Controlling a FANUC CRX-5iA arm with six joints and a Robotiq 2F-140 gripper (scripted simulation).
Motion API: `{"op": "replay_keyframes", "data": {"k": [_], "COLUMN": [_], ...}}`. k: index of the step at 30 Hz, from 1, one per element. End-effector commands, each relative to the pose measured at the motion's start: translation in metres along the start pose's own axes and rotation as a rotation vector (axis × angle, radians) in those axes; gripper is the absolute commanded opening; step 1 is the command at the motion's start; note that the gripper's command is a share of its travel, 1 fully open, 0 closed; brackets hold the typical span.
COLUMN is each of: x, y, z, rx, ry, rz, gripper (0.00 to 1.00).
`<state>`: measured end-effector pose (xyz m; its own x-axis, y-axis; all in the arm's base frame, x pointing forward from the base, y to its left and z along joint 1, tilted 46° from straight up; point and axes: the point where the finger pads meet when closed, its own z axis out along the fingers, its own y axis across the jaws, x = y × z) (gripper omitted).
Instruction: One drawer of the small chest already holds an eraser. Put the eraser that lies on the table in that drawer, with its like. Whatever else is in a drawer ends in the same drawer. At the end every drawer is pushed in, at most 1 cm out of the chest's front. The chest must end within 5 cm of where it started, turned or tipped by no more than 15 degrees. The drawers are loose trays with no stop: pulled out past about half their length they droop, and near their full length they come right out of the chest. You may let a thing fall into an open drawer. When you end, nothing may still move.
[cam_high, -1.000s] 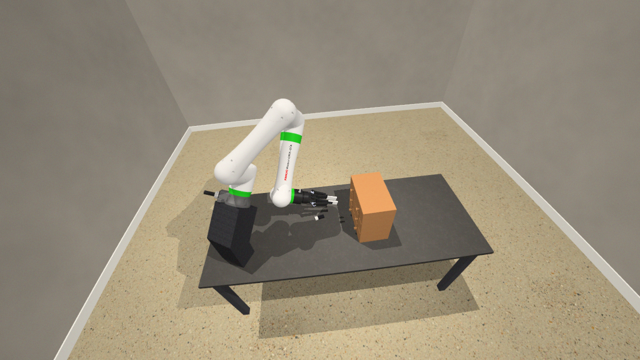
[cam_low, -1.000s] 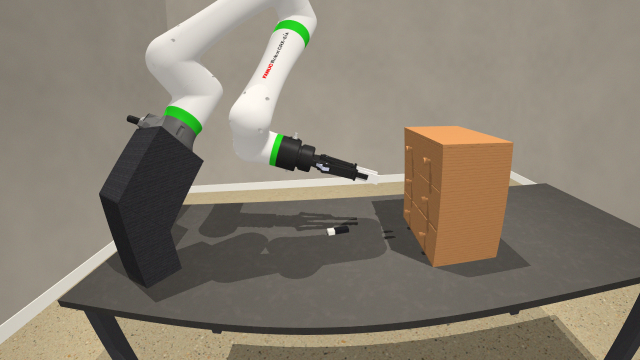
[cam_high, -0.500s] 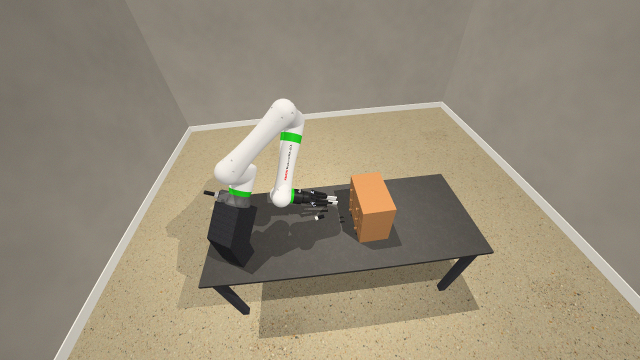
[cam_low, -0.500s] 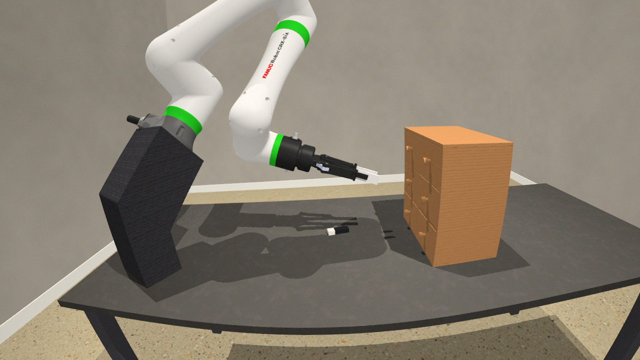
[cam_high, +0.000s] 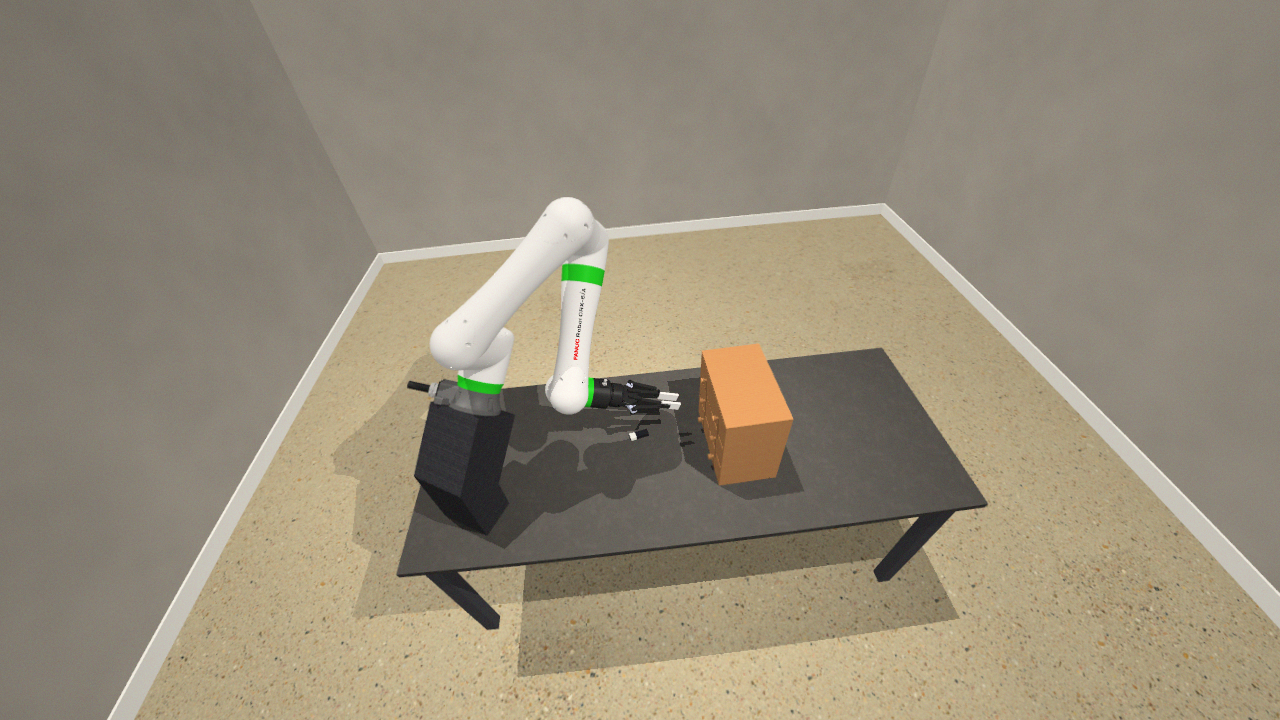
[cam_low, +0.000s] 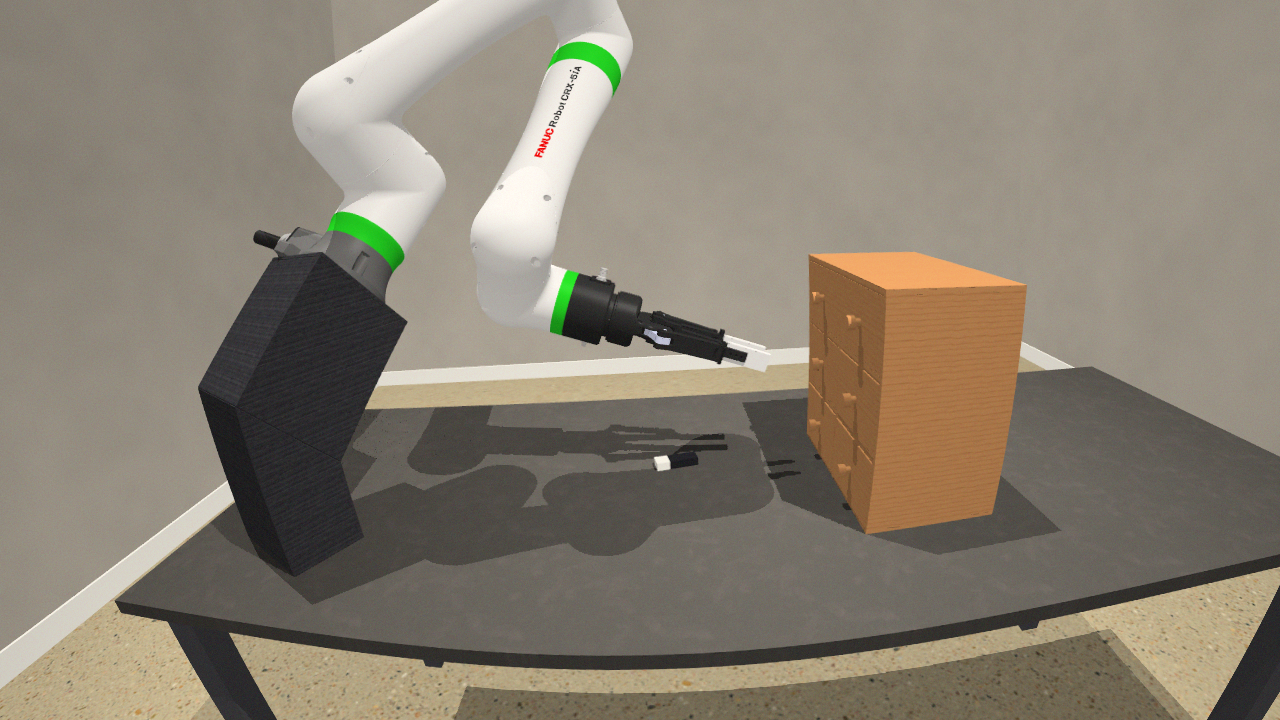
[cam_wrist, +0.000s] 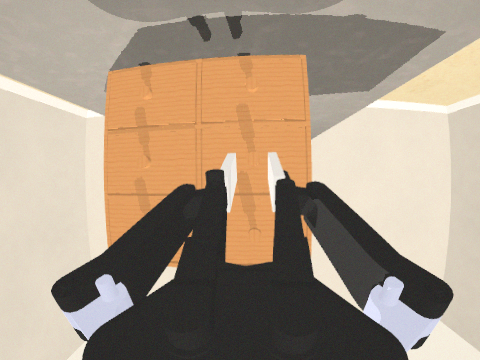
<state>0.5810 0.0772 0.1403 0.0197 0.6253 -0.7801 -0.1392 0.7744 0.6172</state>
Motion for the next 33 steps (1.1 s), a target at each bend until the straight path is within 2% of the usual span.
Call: {"op": "replay_keyframes", "data": {"k": [1,14,33], "x": [0.000,-0.002,-0.002], "y": [0.000,0.000,0.000], "z": [0.008,0.046,0.051], "rx": [-0.001,-0.001,-0.001], "ry": [0.000,0.000,0.000], "rz": [0.000,0.000,0.000], "gripper": [0.20,0.20,0.20]}}
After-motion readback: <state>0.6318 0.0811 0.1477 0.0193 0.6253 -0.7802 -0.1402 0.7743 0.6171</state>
